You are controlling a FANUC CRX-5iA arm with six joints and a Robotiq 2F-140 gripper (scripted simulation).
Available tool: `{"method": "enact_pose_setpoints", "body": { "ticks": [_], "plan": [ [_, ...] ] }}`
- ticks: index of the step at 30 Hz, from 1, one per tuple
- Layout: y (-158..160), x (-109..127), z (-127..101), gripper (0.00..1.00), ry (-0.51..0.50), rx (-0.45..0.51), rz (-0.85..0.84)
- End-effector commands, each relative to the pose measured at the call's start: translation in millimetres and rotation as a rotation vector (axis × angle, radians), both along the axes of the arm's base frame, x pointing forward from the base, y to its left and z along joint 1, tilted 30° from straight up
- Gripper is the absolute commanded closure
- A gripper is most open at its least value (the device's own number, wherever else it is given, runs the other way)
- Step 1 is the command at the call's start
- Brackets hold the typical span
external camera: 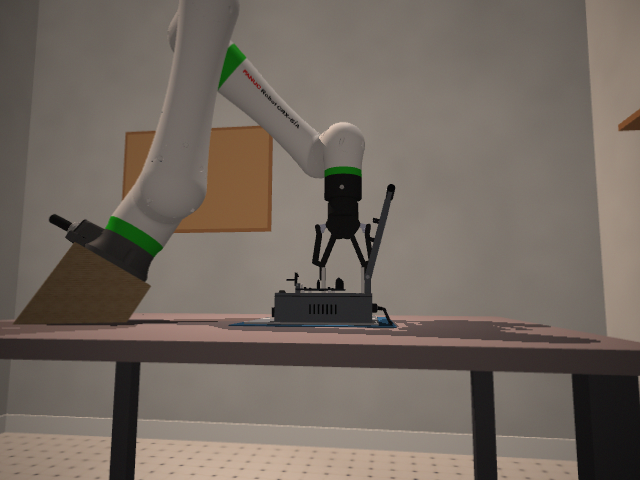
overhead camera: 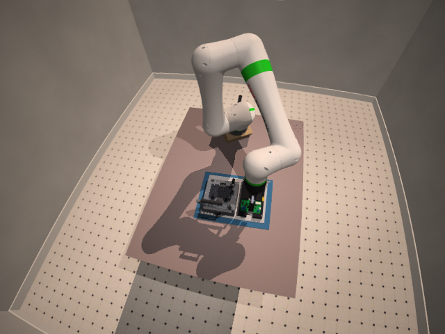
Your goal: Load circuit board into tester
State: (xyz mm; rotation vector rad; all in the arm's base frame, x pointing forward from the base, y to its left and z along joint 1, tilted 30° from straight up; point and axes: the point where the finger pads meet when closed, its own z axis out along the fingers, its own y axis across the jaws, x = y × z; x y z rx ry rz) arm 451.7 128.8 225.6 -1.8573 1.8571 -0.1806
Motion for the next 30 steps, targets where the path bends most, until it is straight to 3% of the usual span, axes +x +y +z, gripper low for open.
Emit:
{"method": "enact_pose_setpoints", "body": {
  "ticks": [1,30],
  "plan": [
    [0.0,0.1,0.3,0.42,0.000,0.000,0.000],
    [-1.2,-1.9,4.3,0.42,0.000,0.000,0.000]
  ]
}}
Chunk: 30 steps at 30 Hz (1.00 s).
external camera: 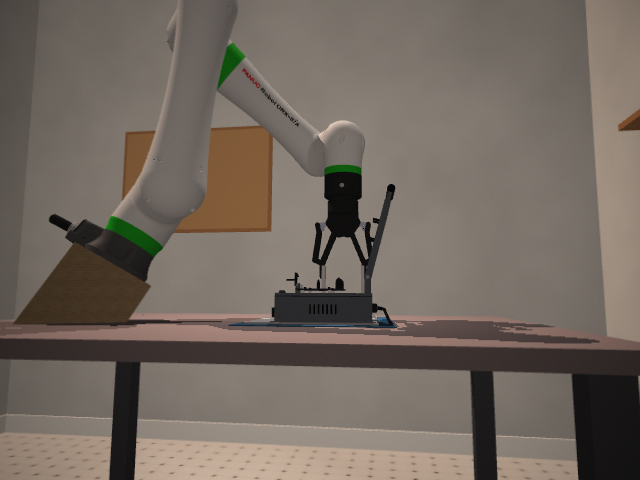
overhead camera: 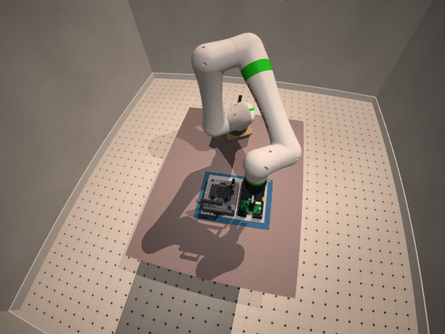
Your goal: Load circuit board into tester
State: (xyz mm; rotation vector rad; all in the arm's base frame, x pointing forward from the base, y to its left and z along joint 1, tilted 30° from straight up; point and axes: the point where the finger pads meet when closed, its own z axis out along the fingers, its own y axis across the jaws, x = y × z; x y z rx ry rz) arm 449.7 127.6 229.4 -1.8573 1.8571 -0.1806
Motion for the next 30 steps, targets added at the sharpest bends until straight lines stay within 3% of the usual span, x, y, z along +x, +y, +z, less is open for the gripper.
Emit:
{"method": "enact_pose_setpoints", "body": {
  "ticks": [1,30],
  "plan": [
    [-0.1,-0.1,0.7,0.42,0.000,0.000,0.000],
    [-1.6,-2.7,5.7,0.42,0.000,0.000,0.000]
  ]
}}
